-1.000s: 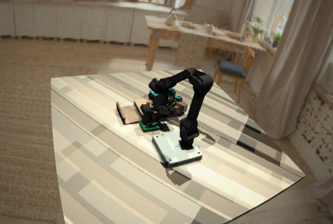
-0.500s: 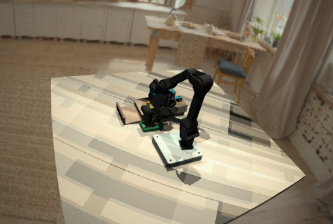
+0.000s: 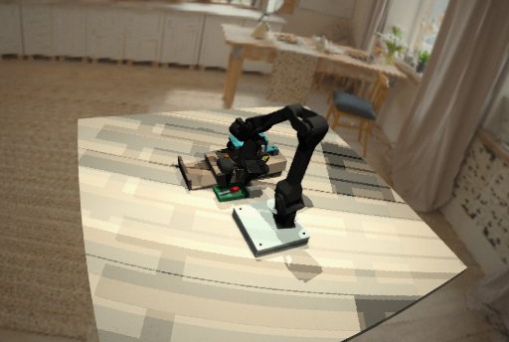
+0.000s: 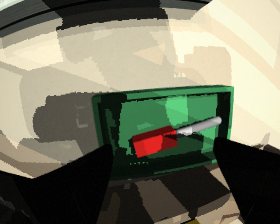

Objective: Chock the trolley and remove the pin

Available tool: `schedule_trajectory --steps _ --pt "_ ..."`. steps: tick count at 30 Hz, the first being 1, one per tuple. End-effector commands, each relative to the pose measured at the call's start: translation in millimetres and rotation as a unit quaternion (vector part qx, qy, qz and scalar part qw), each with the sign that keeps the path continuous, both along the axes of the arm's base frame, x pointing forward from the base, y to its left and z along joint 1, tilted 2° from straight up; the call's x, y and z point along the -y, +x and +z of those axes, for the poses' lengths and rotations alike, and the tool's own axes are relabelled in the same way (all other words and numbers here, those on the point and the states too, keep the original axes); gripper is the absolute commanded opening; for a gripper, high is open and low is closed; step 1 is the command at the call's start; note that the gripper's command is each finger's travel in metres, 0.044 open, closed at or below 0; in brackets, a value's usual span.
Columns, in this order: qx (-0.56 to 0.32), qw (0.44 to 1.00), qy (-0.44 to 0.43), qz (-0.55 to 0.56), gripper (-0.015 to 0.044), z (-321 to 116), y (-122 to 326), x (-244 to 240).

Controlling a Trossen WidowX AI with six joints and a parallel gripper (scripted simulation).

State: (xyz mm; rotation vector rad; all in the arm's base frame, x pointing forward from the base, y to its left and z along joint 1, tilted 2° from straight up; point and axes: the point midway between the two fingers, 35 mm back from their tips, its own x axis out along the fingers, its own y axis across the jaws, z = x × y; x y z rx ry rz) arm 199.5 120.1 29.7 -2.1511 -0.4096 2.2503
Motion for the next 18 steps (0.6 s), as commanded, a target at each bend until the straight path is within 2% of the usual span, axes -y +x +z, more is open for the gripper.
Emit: schedule_trajectory --steps 1,4,18 --pt "0.005 1.0 0.005 0.002 0.0366 12 1 -1" --pt "0.005 1.0 0.005 0.002 0.044 23 1 0" --pt "0.005 1.0 0.005 0.002 0.044 69 2 0"
